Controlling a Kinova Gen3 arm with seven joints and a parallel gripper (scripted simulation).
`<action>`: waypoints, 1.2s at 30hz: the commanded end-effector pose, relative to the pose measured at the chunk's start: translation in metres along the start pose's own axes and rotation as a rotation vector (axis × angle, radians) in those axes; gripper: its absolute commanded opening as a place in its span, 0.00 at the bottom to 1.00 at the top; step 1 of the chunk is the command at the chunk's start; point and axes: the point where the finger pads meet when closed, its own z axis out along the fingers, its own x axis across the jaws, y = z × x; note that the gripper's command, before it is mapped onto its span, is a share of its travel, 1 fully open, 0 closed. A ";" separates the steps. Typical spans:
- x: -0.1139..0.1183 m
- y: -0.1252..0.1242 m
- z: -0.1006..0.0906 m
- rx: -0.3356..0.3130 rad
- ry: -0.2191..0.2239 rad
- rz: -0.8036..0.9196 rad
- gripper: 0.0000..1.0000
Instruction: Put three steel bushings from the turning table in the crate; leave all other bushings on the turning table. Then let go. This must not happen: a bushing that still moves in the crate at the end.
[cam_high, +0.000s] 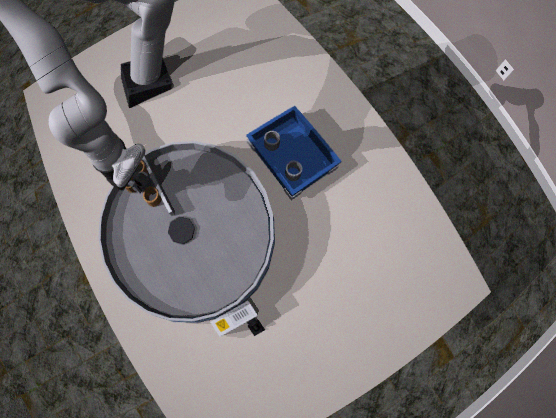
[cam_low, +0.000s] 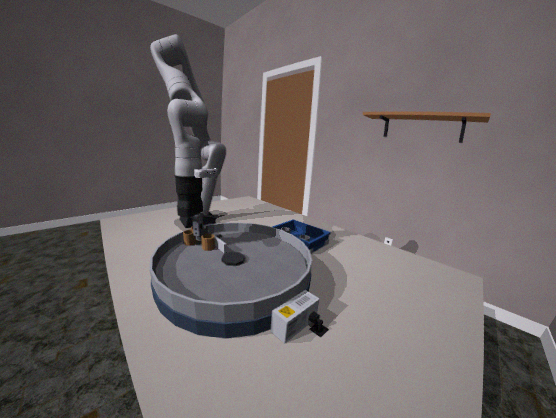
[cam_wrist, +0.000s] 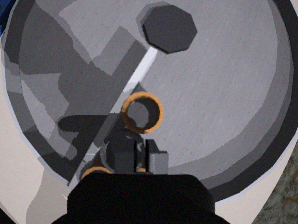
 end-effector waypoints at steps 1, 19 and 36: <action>0.000 0.000 -0.003 0.000 -0.001 -0.001 0.00; 0.001 0.000 -0.009 0.001 0.001 0.000 0.00; 0.002 0.000 -0.015 0.001 0.003 0.001 0.00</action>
